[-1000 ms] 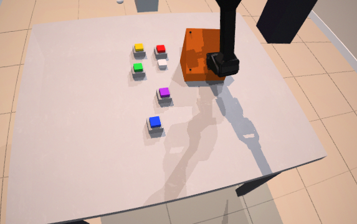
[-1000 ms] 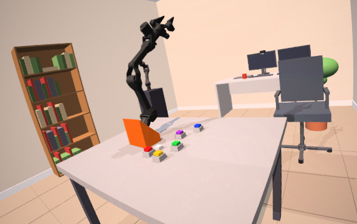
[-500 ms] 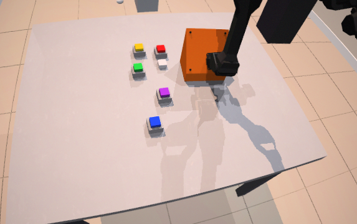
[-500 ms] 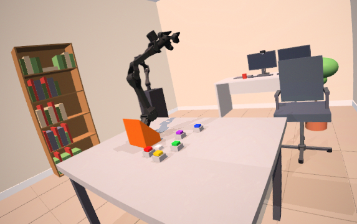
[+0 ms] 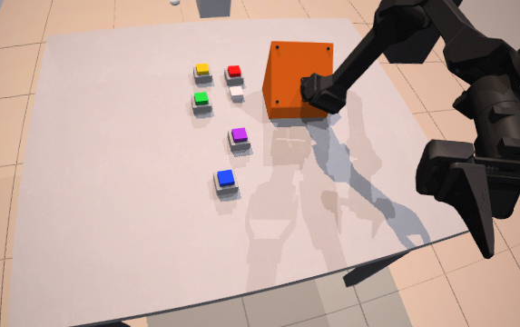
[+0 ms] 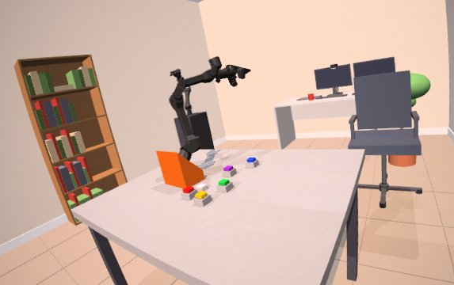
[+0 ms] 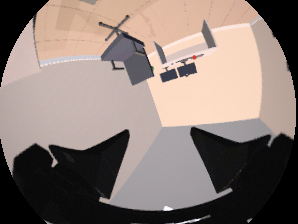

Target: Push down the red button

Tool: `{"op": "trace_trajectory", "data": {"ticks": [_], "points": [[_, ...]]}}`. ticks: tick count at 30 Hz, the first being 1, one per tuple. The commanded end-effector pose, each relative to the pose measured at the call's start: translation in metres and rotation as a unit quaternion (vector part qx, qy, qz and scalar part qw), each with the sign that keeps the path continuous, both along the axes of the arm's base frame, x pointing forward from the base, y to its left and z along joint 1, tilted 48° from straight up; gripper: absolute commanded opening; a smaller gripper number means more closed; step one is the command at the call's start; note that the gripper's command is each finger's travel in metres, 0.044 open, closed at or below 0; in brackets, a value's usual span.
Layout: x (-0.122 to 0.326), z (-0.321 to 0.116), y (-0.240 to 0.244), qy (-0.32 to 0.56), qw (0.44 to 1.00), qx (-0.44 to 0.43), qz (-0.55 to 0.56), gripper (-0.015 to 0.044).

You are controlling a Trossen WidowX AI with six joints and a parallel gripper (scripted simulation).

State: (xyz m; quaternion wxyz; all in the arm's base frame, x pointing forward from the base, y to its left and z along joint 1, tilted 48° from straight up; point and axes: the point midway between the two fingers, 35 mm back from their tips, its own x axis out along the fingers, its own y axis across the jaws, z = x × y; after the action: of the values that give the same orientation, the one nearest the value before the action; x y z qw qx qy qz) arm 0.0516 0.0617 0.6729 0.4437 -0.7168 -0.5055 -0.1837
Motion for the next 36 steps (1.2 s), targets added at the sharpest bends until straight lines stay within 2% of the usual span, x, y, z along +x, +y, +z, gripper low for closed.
{"op": "trace_trajectory", "data": {"ticks": [1,9,17,27,36], "points": [[0.043,-0.027,0.055,0.062,0.996,-0.066,-0.02,0.04],[0.128,-0.087,0.107,0.186,0.97,-0.141,-0.06,0.04],[0.217,-0.163,0.117,0.332,0.92,-0.179,-0.103,0.04],[0.309,-0.273,0.077,0.525,0.82,-0.168,-0.155,0.04],[0.357,-0.378,0.007,0.688,0.692,-0.101,-0.194,0.04]]}}
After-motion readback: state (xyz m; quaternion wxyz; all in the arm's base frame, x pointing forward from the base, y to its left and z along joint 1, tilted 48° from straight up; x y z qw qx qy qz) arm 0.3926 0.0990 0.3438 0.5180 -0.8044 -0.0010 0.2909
